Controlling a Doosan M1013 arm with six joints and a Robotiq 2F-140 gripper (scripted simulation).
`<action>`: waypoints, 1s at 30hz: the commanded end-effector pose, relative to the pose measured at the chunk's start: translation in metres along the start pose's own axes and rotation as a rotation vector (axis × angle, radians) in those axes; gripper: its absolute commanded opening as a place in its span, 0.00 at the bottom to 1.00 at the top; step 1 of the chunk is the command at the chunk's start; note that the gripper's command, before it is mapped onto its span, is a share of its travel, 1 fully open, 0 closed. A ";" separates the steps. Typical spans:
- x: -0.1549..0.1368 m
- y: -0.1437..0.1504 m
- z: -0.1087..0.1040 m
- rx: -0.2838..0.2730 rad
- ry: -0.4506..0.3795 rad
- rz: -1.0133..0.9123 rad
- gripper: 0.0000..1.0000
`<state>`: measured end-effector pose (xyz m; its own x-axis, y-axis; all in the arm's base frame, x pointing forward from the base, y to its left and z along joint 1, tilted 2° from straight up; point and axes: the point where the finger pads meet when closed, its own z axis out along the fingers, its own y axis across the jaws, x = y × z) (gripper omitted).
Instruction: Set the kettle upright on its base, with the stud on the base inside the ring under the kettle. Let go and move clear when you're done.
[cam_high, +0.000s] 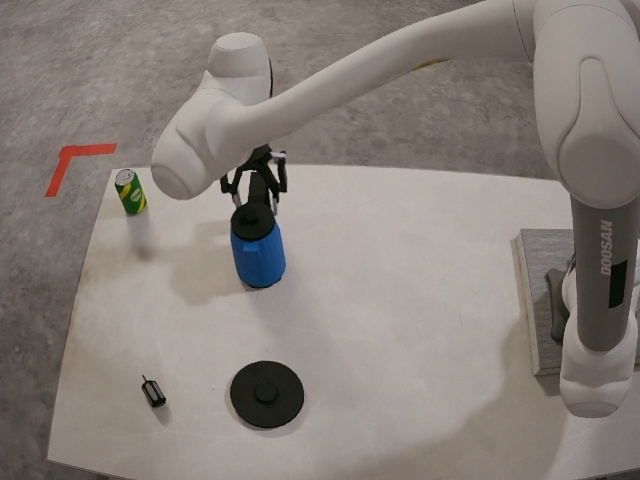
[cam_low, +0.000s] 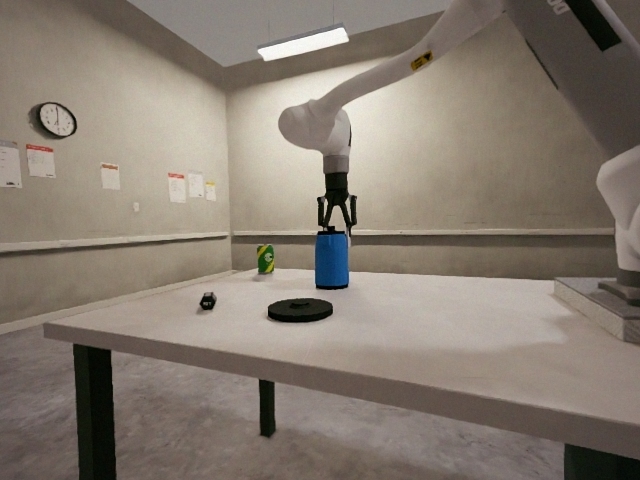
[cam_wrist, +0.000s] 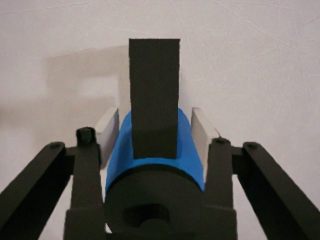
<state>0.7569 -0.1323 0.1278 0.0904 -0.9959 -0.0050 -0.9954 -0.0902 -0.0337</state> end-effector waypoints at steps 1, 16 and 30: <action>0.000 0.000 0.002 0.000 0.003 -0.005 0.52; 0.000 0.000 0.002 0.000 0.003 -0.005 0.10; 0.000 0.000 0.002 0.000 0.003 -0.005 0.10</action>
<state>0.7570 -0.1323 0.1279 0.0905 -0.9959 -0.0050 -0.9953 -0.0903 -0.0338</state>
